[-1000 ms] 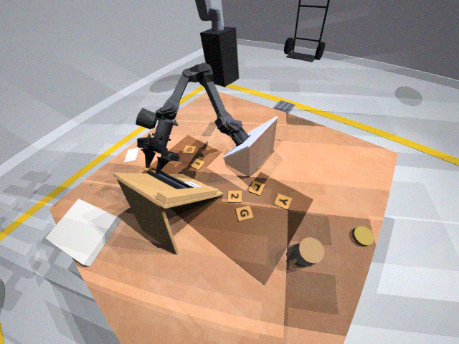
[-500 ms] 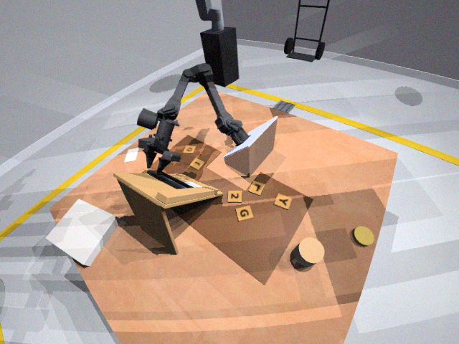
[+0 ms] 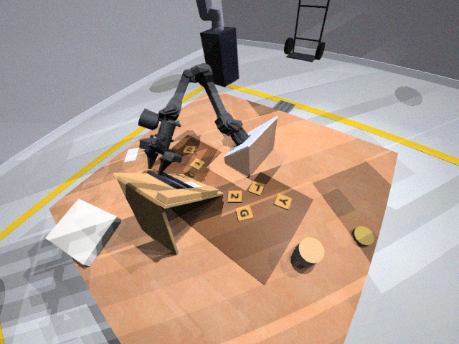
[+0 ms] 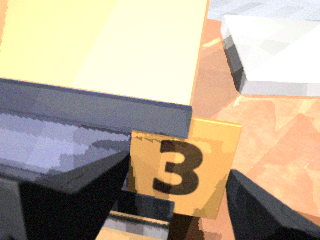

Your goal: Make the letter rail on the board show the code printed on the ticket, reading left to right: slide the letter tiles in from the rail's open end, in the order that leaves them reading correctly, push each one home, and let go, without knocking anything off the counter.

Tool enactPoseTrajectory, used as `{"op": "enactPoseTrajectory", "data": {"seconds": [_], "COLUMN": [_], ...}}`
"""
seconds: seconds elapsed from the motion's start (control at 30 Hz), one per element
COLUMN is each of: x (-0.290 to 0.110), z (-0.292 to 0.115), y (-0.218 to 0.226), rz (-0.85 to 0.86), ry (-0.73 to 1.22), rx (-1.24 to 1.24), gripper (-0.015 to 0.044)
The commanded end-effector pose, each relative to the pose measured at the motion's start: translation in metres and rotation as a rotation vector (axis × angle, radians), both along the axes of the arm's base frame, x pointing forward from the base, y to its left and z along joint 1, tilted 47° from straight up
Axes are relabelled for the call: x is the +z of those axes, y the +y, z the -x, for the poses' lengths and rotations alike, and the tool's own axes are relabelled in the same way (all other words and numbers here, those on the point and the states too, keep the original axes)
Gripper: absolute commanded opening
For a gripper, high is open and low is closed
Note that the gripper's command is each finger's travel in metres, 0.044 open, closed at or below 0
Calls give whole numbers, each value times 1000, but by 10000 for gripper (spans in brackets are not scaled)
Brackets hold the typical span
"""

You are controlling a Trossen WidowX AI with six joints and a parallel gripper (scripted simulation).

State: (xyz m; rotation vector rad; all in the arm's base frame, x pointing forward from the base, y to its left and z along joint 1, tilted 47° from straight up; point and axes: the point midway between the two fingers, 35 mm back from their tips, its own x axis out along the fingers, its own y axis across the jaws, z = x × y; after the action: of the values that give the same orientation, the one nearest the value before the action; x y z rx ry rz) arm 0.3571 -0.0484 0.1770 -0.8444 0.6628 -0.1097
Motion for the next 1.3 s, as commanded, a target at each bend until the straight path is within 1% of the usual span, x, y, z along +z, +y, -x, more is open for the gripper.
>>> {"op": "enactPoseTrajectory", "data": {"seconds": [0.0, 1.27], "x": [-3, -15], "z": [1, 3], "y": [1, 13], "rz": [-1, -2], "ry": [3, 3], "rx": [-2, -2], "gripper": [0, 0]}}
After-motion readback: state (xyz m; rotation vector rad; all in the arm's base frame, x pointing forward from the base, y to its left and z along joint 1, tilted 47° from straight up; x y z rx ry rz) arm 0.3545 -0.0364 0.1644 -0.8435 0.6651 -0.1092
